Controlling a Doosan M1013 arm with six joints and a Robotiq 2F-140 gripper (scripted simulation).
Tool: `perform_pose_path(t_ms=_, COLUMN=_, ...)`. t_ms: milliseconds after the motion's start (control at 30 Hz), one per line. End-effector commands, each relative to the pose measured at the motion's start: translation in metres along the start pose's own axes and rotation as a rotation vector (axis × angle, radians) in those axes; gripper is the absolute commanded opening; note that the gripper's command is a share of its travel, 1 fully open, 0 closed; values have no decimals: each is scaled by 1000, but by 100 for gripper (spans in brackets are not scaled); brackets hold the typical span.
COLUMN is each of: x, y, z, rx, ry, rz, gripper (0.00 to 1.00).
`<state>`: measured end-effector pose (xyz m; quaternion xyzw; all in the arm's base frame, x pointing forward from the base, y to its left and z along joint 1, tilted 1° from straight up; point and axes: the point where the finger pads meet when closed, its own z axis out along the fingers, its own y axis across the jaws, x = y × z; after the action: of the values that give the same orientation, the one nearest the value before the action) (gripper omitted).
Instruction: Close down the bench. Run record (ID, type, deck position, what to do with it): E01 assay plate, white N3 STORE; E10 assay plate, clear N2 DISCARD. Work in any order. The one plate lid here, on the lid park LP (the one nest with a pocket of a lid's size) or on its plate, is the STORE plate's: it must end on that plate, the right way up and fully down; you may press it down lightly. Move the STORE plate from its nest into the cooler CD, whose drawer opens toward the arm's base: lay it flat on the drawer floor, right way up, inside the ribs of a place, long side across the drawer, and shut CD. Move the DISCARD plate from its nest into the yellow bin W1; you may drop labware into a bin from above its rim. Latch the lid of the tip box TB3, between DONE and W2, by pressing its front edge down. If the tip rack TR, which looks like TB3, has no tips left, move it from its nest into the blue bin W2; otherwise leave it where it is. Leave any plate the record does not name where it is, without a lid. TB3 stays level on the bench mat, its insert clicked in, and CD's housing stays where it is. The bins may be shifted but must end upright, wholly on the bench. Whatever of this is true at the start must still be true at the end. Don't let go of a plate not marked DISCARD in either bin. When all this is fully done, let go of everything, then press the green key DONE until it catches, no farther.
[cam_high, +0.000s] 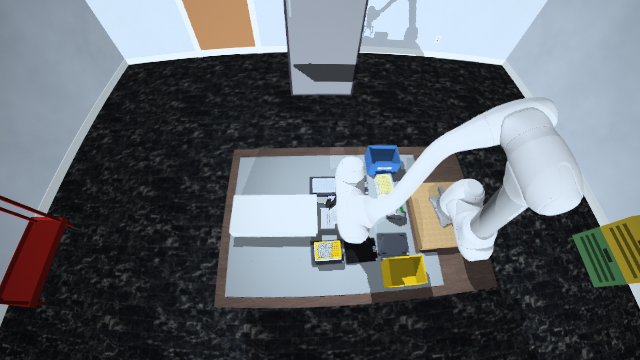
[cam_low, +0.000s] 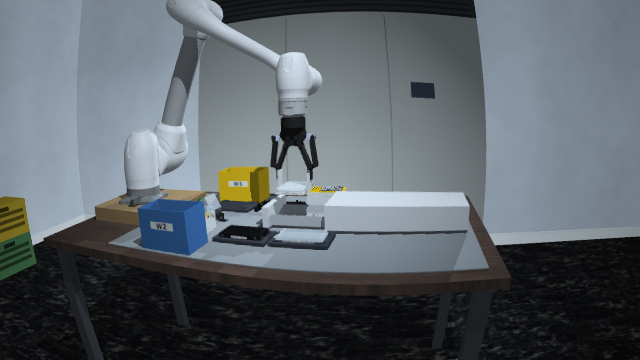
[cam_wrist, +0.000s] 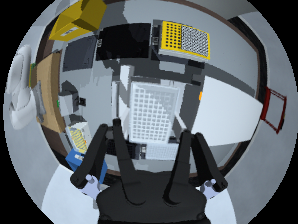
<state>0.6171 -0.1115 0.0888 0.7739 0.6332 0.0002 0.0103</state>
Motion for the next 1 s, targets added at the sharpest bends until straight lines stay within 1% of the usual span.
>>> perform_pose_path(t_ms=0, x=0, y=0, z=2, rx=0, ry=0, rz=0, gripper=0)
perform_pose_path(t_ms=967, x=0, y=0, z=38, rx=0, ry=0, rz=0, gripper=0)
